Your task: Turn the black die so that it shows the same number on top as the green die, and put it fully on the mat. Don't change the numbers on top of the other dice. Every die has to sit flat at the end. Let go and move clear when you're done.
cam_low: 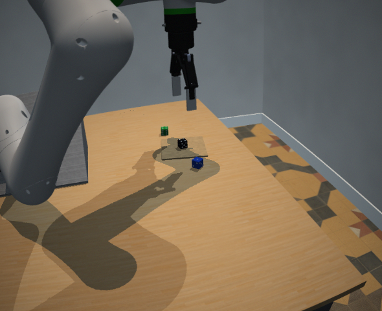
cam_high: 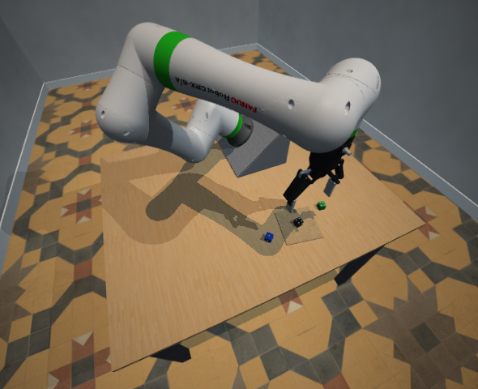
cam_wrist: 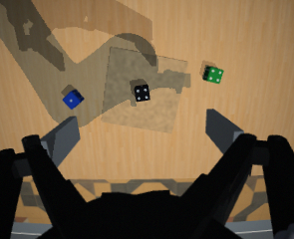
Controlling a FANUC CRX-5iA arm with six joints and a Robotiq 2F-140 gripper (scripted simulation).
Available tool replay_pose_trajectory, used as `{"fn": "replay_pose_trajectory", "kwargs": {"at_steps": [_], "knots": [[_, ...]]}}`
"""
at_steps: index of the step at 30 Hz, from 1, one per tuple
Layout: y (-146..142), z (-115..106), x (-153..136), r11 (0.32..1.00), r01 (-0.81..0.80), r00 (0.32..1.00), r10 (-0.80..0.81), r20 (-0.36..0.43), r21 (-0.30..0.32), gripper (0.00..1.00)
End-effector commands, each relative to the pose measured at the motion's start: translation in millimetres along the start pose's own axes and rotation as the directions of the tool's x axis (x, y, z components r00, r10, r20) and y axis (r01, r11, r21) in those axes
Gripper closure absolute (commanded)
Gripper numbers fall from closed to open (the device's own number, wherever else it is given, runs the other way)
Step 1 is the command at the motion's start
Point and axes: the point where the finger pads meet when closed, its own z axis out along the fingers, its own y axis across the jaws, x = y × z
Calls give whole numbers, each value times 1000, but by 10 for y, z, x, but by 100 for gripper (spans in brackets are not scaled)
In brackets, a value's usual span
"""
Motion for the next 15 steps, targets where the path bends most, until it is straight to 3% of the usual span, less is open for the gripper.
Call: {"fn": "replay_pose_trajectory", "kwargs": {"at_steps": [1,15], "knots": [[1,-73,-1,1000,0,1000,0,0,0,0],[1,-335,-1,1000,0,1000,0,0,0,0]]}}
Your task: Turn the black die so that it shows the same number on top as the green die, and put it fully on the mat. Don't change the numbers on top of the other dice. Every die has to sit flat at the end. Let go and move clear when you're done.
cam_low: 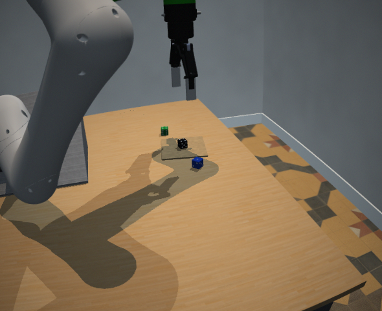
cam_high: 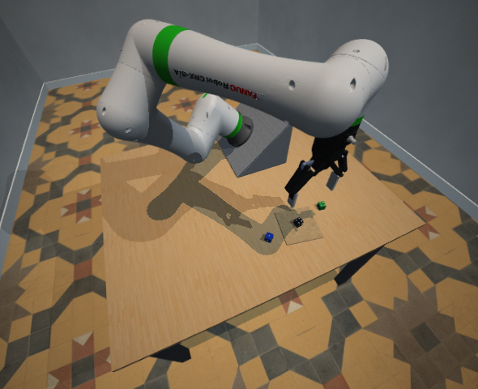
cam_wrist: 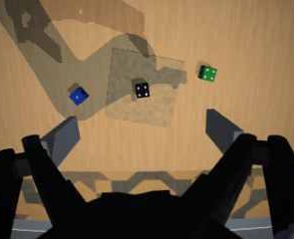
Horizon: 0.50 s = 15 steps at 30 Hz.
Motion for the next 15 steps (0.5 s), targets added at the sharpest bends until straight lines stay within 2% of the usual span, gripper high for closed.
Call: {"fn": "replay_pose_trajectory", "kwargs": {"at_steps": [1,15], "knots": [[1,-36,-1,1000,0,1000,0,0,0,0],[1,-50,-1,1000,0,1000,0,0,0,0]]}}
